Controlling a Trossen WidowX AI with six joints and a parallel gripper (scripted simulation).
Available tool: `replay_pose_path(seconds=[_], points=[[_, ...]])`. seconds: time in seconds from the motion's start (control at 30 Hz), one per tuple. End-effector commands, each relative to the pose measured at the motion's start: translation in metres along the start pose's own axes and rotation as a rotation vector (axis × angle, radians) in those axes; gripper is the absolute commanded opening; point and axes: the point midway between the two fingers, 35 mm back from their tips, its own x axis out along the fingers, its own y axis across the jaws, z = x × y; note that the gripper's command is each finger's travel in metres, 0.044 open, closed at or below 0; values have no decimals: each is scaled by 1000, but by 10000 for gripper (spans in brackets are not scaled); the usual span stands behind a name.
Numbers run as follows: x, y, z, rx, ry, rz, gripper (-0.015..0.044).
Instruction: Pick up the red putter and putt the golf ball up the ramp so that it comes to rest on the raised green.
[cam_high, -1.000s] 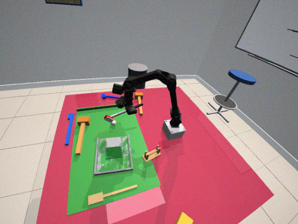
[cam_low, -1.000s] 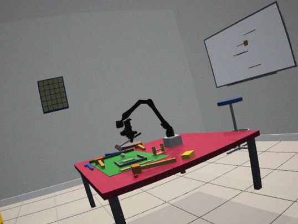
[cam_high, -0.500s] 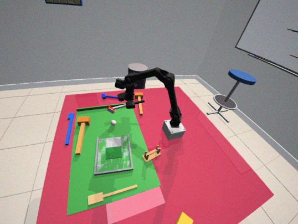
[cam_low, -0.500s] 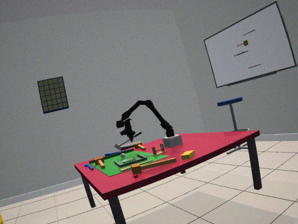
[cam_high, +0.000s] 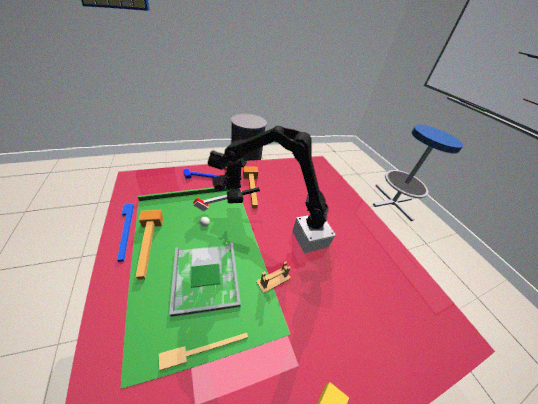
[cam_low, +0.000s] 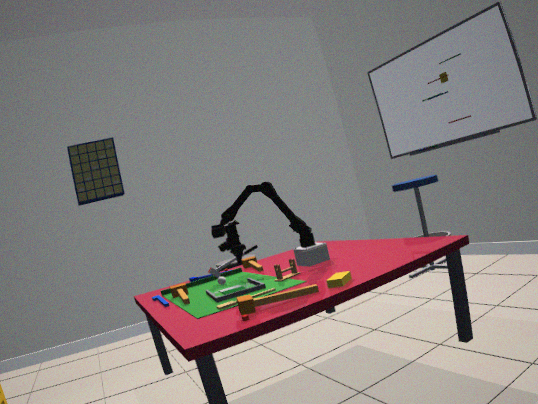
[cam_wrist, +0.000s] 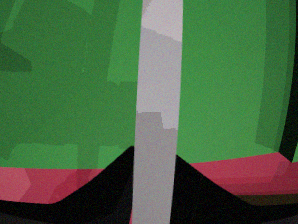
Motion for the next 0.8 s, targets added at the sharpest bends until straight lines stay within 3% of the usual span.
replay_pose_path(seconds=[0.0,0.77], points=[[6,0,0,4,0,0,0],[22,-1,-1,0,2,1,0]])
